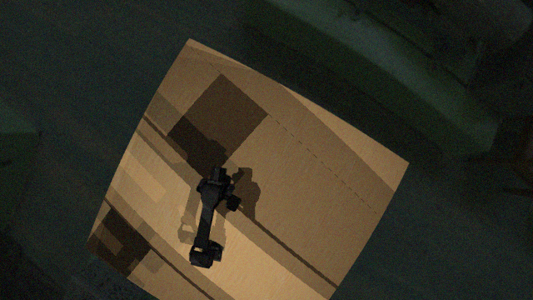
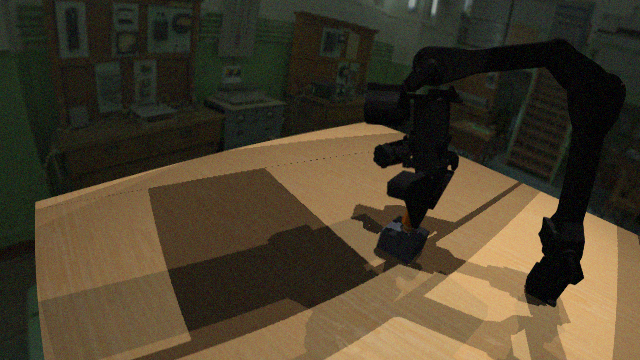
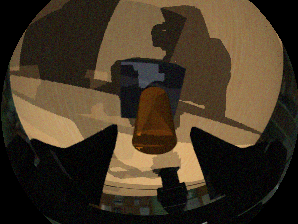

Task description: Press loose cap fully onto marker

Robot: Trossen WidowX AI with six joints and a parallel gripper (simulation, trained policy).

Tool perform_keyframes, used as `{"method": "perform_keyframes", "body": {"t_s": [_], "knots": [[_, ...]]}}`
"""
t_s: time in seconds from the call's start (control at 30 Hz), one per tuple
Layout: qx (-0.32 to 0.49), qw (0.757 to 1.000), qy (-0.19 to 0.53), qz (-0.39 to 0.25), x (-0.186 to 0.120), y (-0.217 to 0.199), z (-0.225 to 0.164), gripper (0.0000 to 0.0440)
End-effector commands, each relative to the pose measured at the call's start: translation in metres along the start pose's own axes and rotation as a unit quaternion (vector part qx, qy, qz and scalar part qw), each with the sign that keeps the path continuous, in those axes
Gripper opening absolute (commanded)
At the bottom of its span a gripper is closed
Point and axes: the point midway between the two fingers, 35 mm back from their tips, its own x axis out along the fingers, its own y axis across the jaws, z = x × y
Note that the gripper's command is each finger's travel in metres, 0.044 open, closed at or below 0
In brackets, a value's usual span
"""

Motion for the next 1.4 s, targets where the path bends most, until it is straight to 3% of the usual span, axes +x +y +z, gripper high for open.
{"method": "perform_keyframes", "body": {"t_s": [0.0,0.4,0.6,0.83,1.37], "knots": [[-0.012,1.000,-0.002,-0.002,-0.002,-0.001,-0.001,0.0438],[-0.049,0.999,-0.012,0.004,-0.027,-0.004,-0.003,0.0423],[-0.067,0.998,-0.015,0.002,-0.034,-0.004,-0.002,0.0277],[-0.086,0.996,-0.006,0.004,-0.022,-0.001,-0.001,0.0109],[-0.101,0.994,-0.033,0.012,-0.010,0.008,0.008,0.0055]]}}
